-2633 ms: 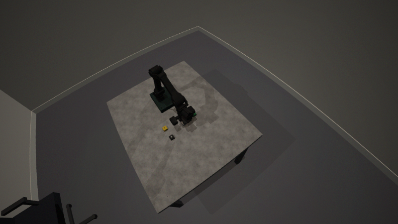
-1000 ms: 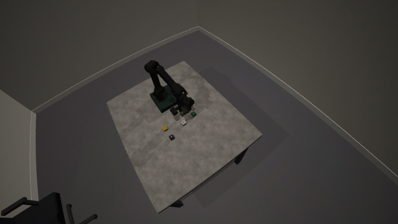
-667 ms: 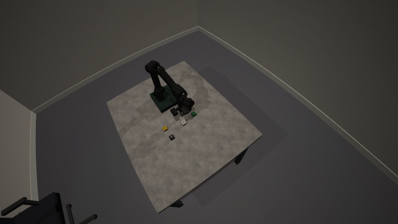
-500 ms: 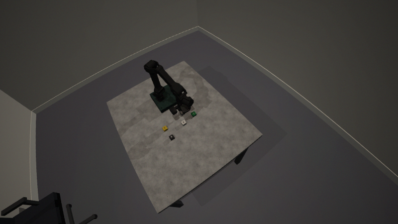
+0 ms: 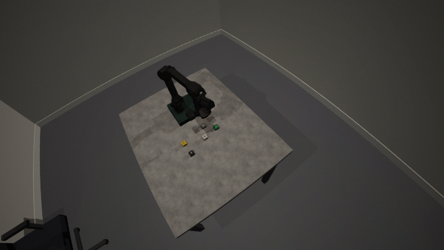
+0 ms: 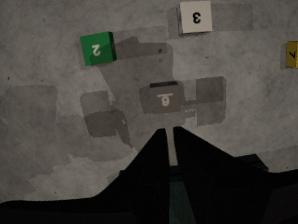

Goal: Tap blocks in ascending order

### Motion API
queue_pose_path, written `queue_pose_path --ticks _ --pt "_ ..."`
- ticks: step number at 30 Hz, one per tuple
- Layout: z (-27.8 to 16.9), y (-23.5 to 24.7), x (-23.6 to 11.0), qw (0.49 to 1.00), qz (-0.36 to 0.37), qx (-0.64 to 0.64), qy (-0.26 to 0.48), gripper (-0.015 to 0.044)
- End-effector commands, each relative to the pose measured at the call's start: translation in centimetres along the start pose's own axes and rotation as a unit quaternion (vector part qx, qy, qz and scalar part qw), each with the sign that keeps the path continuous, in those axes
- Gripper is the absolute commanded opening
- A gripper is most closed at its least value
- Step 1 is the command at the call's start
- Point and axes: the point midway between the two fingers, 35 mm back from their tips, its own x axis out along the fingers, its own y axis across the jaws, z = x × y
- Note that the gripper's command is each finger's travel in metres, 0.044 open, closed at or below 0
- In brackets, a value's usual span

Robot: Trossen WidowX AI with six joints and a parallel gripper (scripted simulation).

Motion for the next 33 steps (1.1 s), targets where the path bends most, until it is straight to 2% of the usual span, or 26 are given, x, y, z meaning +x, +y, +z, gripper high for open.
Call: queue_pose_path --ticks 1,8,15,19,24,33 --pt "0.9 -2.3 -0.1 1.000 -0.005 0.003 0.005 0.0020" --pt "2.7 -10.5 -0.1 1.000 -0.010 0.003 0.005 0.0020" --pt "1.9 -18.5 -0.4 1.000 -0.013 0.002 0.003 0.0020" --pt "2.0 -18.8 0.7 1.000 -0.014 0.002 0.003 0.0020" --pt "1.8 -19.0 7.5 1.000 -0.013 0.002 0.003 0.0020" --pt "1.8 -19.0 7.9 1.000 -0.013 0.002 0.003 0.0020"
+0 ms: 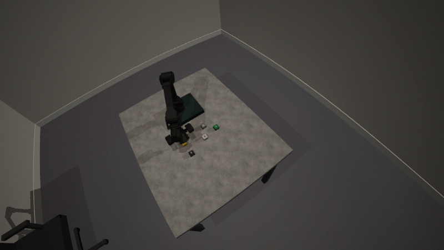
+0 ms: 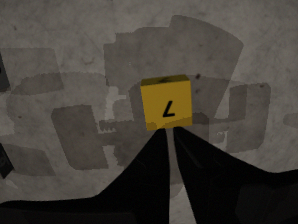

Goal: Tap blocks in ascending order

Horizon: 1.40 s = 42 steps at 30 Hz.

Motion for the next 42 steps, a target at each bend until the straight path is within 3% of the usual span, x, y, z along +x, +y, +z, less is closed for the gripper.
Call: queue_pose_path --ticks 1,23,26,31,37,42 --pt "0.1 0.0 0.3 1.000 0.001 0.000 -0.003 0.0020" --pt "0.1 0.1 3.0 1.000 0.001 0.000 -0.003 0.0020" --pt "0.1 0.0 0.3 1.000 0.001 -0.001 -0.003 0.0020" --pt "0.1 0.0 -0.3 1.000 0.001 0.000 -0.003 0.0020" --pt "0.1 0.0 -7.9 1.000 0.001 0.000 -0.003 0.0020" --pt "0.7 -0.1 -8.3 1.000 0.001 0.000 -0.003 0.0020"
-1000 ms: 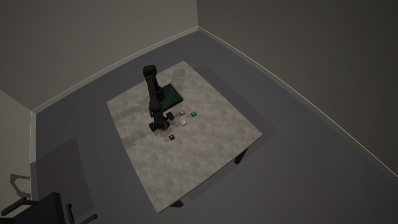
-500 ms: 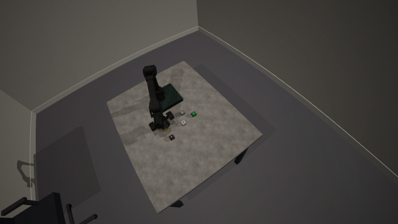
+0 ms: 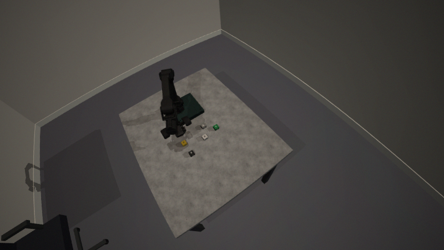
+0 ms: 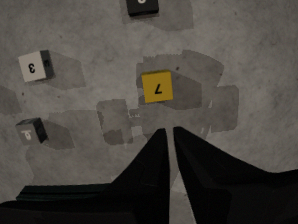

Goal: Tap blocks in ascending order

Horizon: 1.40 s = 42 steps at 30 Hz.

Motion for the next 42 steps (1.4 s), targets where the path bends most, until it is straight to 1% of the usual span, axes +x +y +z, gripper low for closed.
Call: queue_pose_path --ticks 1,7,9,12,13,16,18,27,42 --pt "1.2 -0.1 -0.2 1.000 0.005 -0.002 0.005 0.0020" --pt "7.6 -0.4 -0.3 1.000 0.005 -0.002 0.002 0.0020" --pt "8.9 -0.4 -0.1 1.000 0.005 -0.002 0.001 0.0020" --pt "9.1 -0.4 0.2 1.000 0.005 -0.002 0.001 0.0020" --pt "9.2 -0.4 1.0 1.000 0.005 -0.001 0.001 0.0020" --pt "9.2 -0.4 5.7 1.000 0.005 -0.001 0.001 0.0020" --pt "9.1 -0.3 7.8 1.000 0.005 -0.002 0.001 0.0020" --pt "9.0 -0.3 8.1 1.000 0.005 -0.002 0.001 0.0020" --pt "9.0 -0.2 10.5 1.000 0.005 -0.002 0.001 0.0020"
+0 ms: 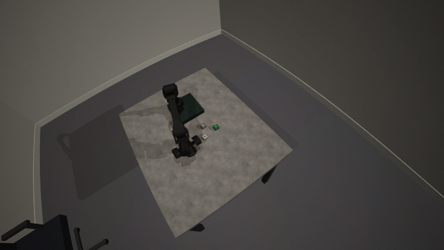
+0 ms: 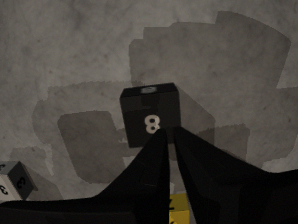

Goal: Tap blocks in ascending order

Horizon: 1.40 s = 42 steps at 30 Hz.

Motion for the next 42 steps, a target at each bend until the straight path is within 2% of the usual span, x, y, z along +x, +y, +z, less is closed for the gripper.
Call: queue_pose_path --ticks 1,9,12,16,17,24,30,37,42 --pt "-0.2 0.0 0.7 1.000 0.000 0.002 0.002 0.0020" --pt "-0.2 0.0 1.1 1.000 0.000 0.002 0.002 0.0020" --pt "-0.1 0.0 -1.6 1.000 0.000 0.002 0.002 0.0020" --pt "-0.1 0.0 -1.9 1.000 0.000 0.002 0.002 0.0020" --pt "-0.1 0.3 -2.0 1.000 0.000 0.002 0.002 0.0046" --pt "0.2 11.5 -4.4 1.000 0.005 0.003 0.006 0.0230" --pt "-2.8 21.1 -6.9 1.000 0.010 0.003 0.008 0.0387" --pt "-9.3 29.8 -9.9 1.000 0.016 0.004 0.008 0.0400" --pt "-11.1 31.3 -10.6 1.000 0.018 0.004 0.008 0.0400"
